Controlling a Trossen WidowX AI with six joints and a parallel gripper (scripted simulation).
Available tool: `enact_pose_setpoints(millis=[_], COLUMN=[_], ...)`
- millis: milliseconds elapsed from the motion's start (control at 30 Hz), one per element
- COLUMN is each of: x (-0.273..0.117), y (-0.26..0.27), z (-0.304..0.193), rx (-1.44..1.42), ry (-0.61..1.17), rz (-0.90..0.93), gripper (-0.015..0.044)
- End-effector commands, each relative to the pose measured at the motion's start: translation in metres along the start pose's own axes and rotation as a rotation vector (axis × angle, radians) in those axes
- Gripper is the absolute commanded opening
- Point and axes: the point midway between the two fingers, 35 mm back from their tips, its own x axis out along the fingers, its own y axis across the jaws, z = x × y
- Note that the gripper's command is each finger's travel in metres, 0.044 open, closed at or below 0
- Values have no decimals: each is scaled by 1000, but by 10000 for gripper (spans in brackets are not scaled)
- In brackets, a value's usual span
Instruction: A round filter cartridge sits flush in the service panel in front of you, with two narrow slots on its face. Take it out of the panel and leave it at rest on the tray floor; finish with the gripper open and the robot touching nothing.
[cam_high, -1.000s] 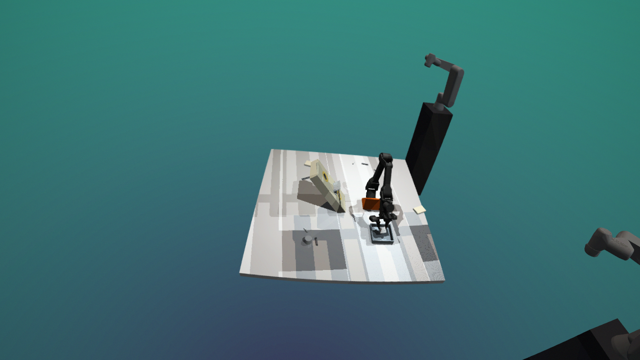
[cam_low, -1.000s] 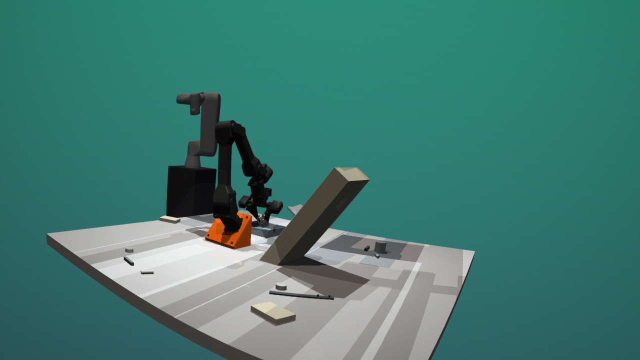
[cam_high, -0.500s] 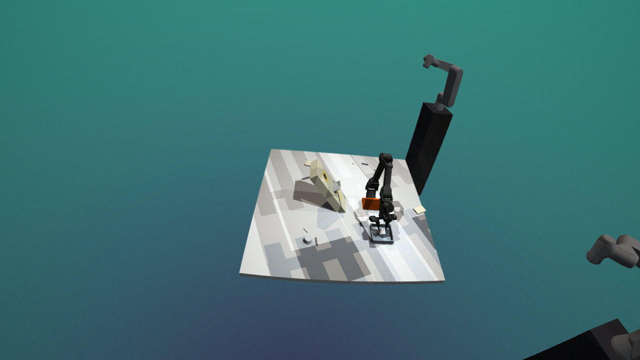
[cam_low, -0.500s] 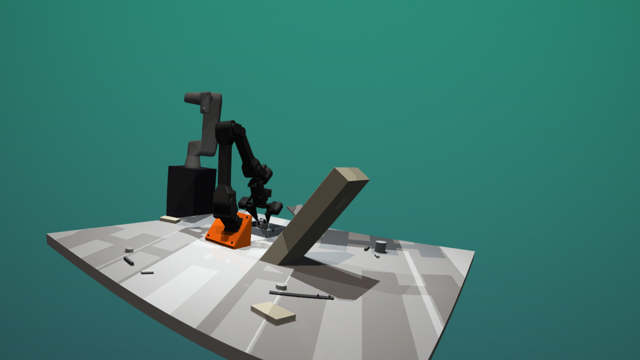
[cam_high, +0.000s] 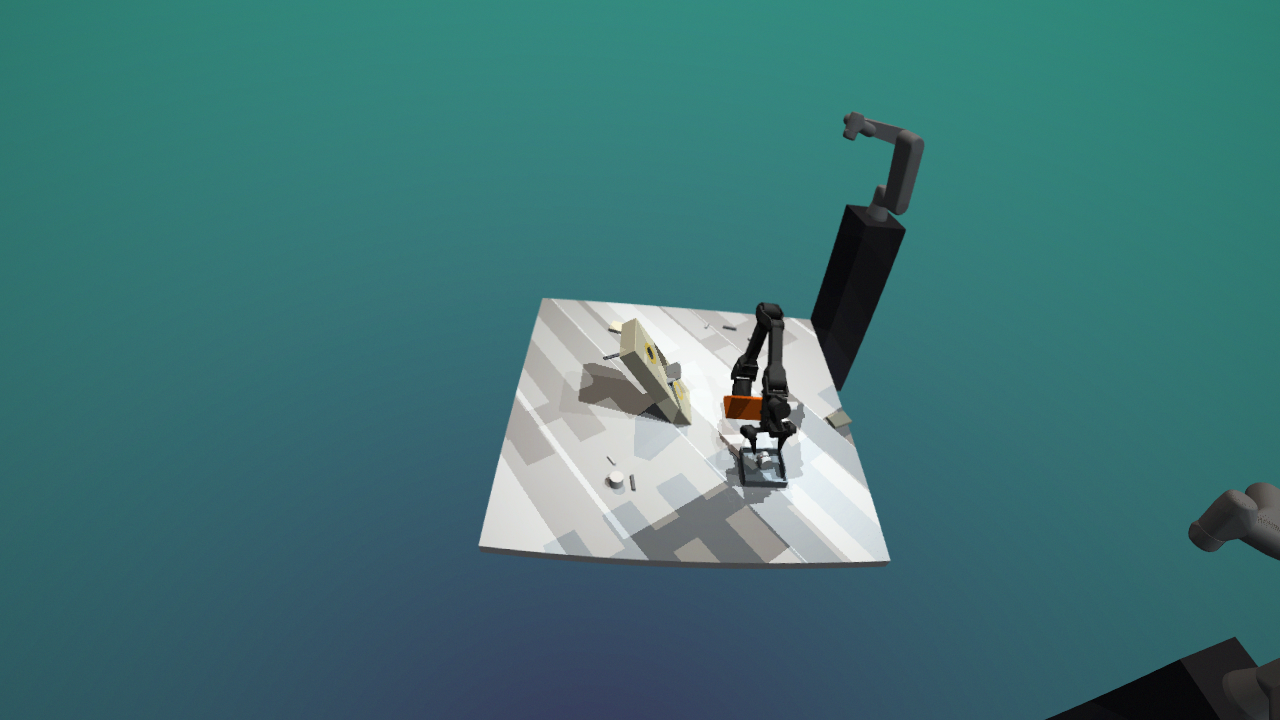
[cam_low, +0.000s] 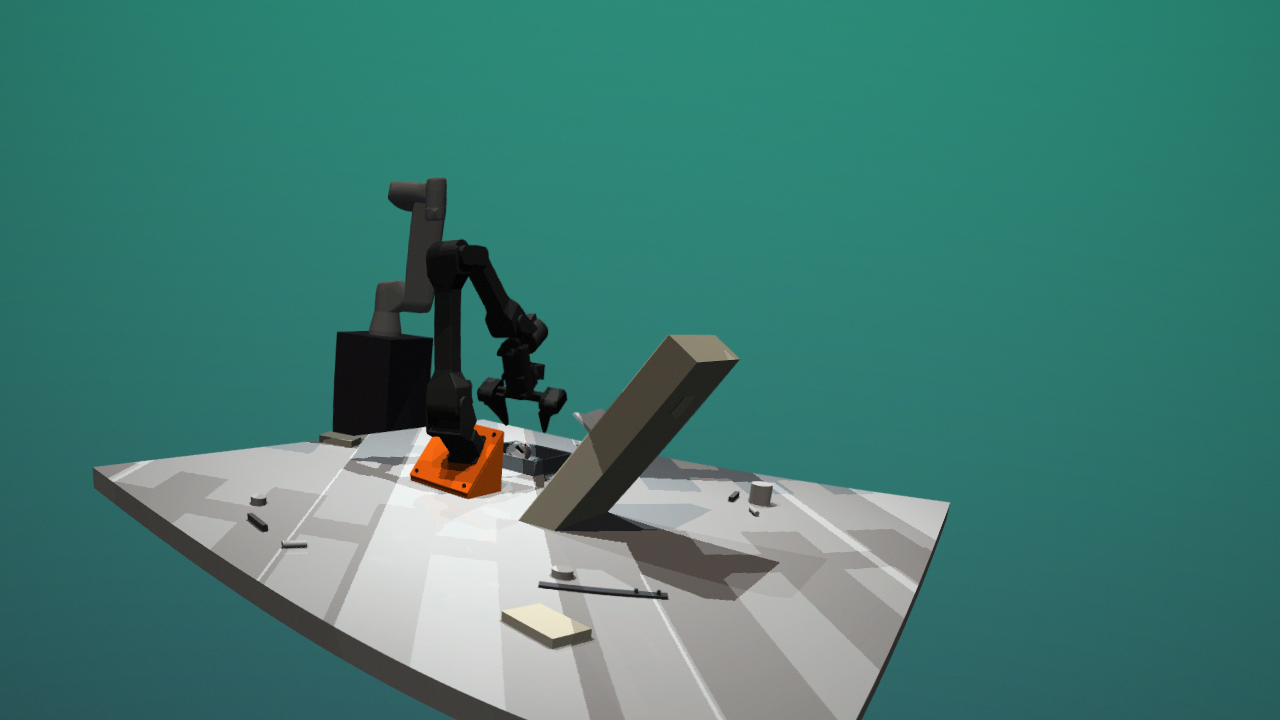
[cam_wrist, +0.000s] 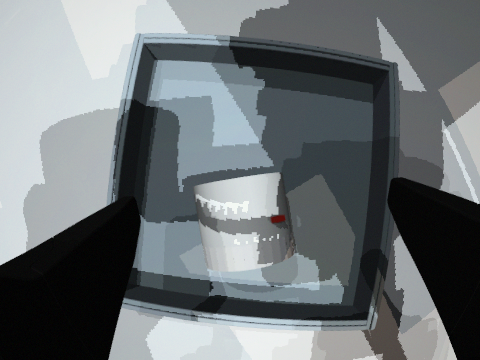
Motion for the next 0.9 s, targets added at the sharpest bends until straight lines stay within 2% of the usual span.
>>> enact_pose_setpoints(millis=[0, 100, 867], x=[-32, -22, -22], y=[0, 0, 0], z=[19, 18, 18], rx=[-5, -3, -3], ry=[-22, -40, -40], rz=[-3, 0, 0], gripper=[440, 440, 440])
